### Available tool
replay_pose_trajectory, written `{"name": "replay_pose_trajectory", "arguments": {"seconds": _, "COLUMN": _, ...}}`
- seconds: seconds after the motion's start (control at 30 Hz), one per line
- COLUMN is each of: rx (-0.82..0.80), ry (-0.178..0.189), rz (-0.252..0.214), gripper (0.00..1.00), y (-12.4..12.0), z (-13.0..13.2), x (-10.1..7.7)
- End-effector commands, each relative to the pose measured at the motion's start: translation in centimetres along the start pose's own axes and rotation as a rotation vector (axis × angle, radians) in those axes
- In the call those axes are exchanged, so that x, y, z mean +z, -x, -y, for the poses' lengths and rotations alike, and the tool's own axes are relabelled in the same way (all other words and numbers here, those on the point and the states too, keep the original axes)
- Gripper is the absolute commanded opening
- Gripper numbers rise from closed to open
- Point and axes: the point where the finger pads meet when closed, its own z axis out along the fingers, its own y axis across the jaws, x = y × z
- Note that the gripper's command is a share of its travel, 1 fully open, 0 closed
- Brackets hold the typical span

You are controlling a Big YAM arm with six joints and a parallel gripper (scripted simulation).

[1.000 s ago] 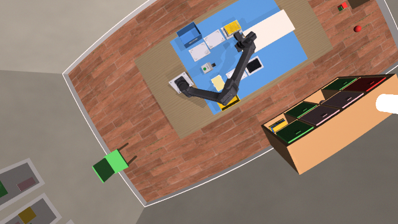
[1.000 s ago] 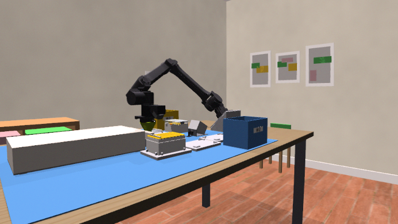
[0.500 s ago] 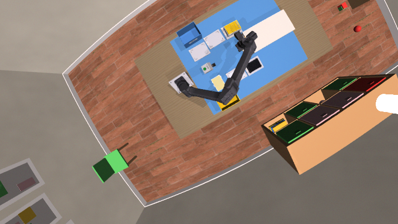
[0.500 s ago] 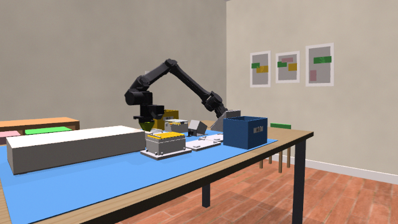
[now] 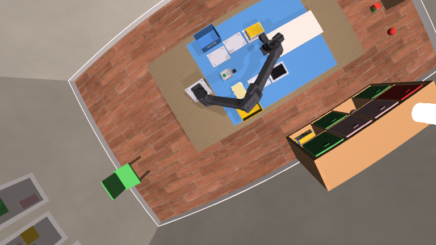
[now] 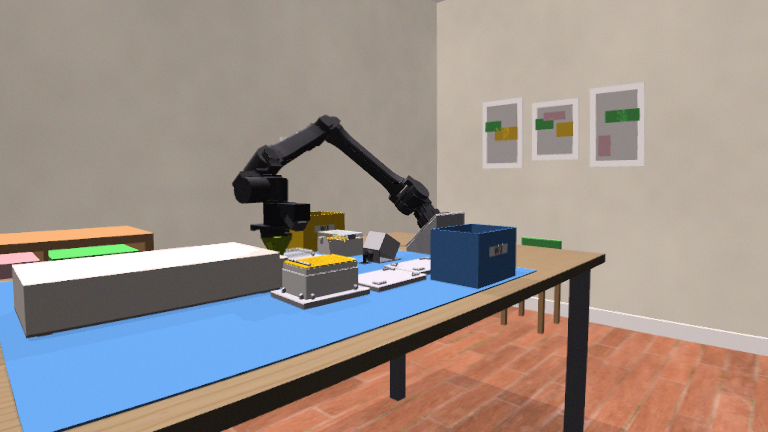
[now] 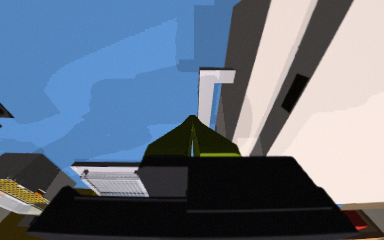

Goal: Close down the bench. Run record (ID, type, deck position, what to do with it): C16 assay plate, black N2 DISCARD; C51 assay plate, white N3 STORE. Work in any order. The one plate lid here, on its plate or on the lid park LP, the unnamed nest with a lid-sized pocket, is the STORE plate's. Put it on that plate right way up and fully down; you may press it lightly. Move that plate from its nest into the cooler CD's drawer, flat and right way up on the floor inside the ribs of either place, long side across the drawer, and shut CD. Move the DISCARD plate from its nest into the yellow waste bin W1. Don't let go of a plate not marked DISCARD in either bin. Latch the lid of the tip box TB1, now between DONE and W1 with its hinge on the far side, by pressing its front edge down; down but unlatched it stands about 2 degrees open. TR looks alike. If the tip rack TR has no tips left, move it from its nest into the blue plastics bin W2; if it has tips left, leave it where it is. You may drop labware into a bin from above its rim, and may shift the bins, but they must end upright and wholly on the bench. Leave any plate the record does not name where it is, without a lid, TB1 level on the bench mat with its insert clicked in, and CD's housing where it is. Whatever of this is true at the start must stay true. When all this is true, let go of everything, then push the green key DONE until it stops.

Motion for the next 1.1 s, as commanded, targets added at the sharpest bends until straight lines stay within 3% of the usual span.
{"name": "replay_pose_trajectory", "arguments": {"seconds": 0.0, "rx": 0.019, "ry": -0.018, "rz": 0.004, "gripper": 0.0, "y": -0.93, "z": 2.29, "x": -0.34}}
{"name": "replay_pose_trajectory", "arguments": {"seconds": 0.13, "rx": 0.031, "ry": -0.036, "rz": 0.007, "gripper": 0.0, "y": -0.62, "z": 2.82, "x": -0.59}}
{"name": "replay_pose_trajectory", "arguments": {"seconds": 1.07, "rx": 0.031, "ry": -0.036, "rz": 0.007, "gripper": 0.0, "y": -0.61, "z": 2.82, "x": -0.59}}
